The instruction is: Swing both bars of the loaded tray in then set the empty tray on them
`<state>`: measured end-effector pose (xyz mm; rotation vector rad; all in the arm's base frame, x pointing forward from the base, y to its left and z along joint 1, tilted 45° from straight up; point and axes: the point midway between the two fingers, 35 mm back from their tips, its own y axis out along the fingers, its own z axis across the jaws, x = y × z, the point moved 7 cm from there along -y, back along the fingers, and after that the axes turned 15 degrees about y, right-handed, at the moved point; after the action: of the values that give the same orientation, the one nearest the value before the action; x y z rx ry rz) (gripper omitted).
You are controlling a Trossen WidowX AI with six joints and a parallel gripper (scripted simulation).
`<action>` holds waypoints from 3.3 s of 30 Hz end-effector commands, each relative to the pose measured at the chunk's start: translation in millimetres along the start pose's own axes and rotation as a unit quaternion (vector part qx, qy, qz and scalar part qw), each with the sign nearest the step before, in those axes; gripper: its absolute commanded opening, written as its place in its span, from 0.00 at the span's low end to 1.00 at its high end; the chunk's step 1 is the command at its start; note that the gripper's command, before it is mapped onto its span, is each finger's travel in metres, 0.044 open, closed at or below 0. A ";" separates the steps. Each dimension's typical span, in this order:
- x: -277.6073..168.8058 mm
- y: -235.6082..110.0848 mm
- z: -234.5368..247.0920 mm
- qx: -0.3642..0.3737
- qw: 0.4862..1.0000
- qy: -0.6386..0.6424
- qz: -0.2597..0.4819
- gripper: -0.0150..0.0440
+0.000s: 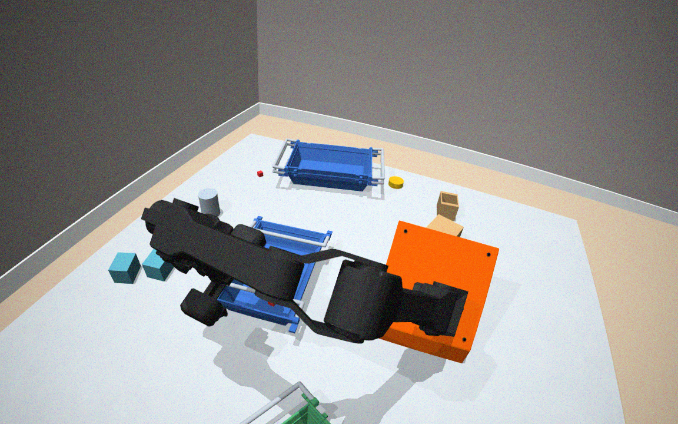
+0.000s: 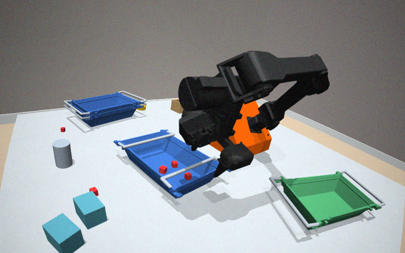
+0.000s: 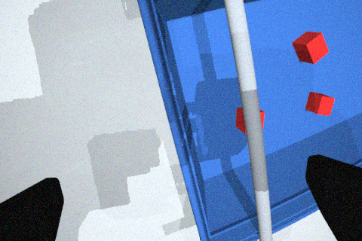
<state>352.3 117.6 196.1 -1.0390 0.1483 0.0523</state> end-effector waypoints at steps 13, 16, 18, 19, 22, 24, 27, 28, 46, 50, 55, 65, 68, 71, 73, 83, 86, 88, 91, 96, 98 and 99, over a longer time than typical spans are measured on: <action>-220.5 -7.4 100.6 0.028 0.994 0.104 -0.027 1.00; -259.0 -11.7 96.6 0.049 0.990 0.128 -0.018 1.00; -282.7 -15.0 90.5 0.063 0.987 0.146 -0.007 1.00; -293.9 -16.7 86.5 0.071 0.985 0.155 -0.001 1.00; -324.4 -21.8 71.3 0.093 0.978 0.184 0.024 1.00; -341.4 -25.1 59.3 0.106 0.972 0.204 0.045 1.00; -349.3 -26.7 52.5 0.112 0.969 0.215 0.058 1.00; -349.3 -26.7 52.5 0.112 0.969 0.215 0.058 1.00; -349.6 20.8 68.1 0.111 0.968 0.215 0.058 1.00; -351.7 39.5 71.3 0.111 0.968 0.216 0.059 1.00; -354.2 55.7 72.8 0.111 0.968 0.216 0.060 1.00; -354.2 55.7 72.8 0.111 0.968 0.216 0.060 0.88; -354.2 55.7 72.8 0.111 0.968 0.216 0.060 0.80; -354.2 55.7 72.8 0.111 0.968 0.216 0.060 0.73; -354.2 55.7 72.8 0.111 0.968 0.216 0.060 0.68; -354.2 55.7 72.8 0.111 0.968 0.216 0.060 0.55; -354.2 55.7 72.8 0.111 0.968 0.216 0.060 0.52; -354.2 55.7 72.8 0.111 0.968 0.216 0.060 0.49; -354.2 55.7 72.8 0.111 0.968 0.216 0.060 0.46; -354.2 55.7 72.8 0.111 0.968 0.216 0.060 0.40; -354.2 55.7 72.8 0.111 0.968 0.216 0.060 0.38; -354.2 55.7 72.8 0.111 0.968 0.216 0.060 0.37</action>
<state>2.9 218.5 238.2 -0.7955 0.5989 -0.0780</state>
